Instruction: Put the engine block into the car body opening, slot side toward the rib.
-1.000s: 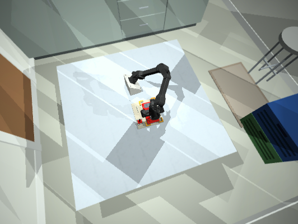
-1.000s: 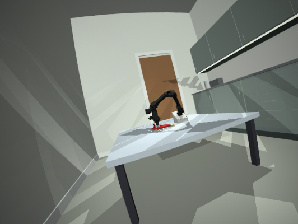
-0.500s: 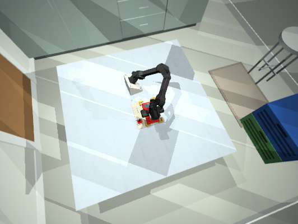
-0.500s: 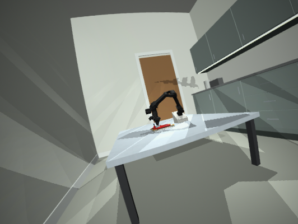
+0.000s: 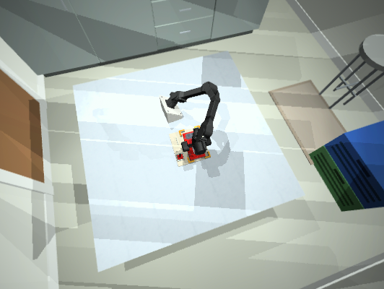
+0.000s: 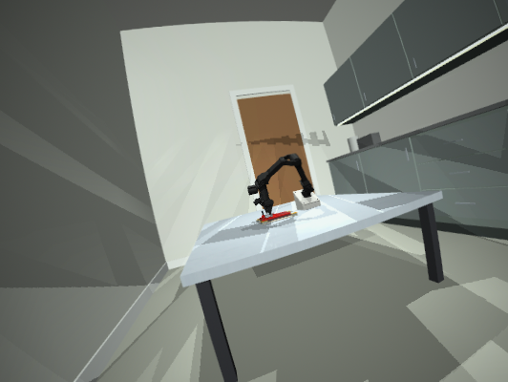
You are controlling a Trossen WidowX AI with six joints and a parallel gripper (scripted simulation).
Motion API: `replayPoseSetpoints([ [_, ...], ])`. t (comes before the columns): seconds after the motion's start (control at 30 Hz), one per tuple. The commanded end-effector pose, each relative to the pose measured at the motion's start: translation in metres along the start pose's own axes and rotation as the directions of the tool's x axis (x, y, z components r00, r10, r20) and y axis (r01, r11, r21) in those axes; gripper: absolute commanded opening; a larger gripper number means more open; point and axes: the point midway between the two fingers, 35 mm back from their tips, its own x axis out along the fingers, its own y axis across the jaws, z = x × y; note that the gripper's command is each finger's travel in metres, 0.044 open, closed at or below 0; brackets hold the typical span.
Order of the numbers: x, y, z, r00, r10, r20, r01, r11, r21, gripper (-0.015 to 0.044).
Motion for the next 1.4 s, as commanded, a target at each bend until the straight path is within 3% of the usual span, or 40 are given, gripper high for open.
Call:
replayPoseSetpoints([
  [0.0, 0.0, 0.0, 0.0, 1.0, -0.001, 0.0, 0.001, 1.0, -0.001, 0.044],
  [0.3, -0.011, -0.002, 0.002, 1.0, 0.002, -0.006, -0.002, 1.0, 0.008, 0.044],
  [0.87, -0.011, -0.002, 0.002, 1.0, 0.002, -0.006, -0.002, 1.0, 0.008, 0.0],
  [1.37, -0.011, -0.002, 0.002, 1.0, 0.002, -0.006, -0.002, 1.0, 0.008, 0.0],
])
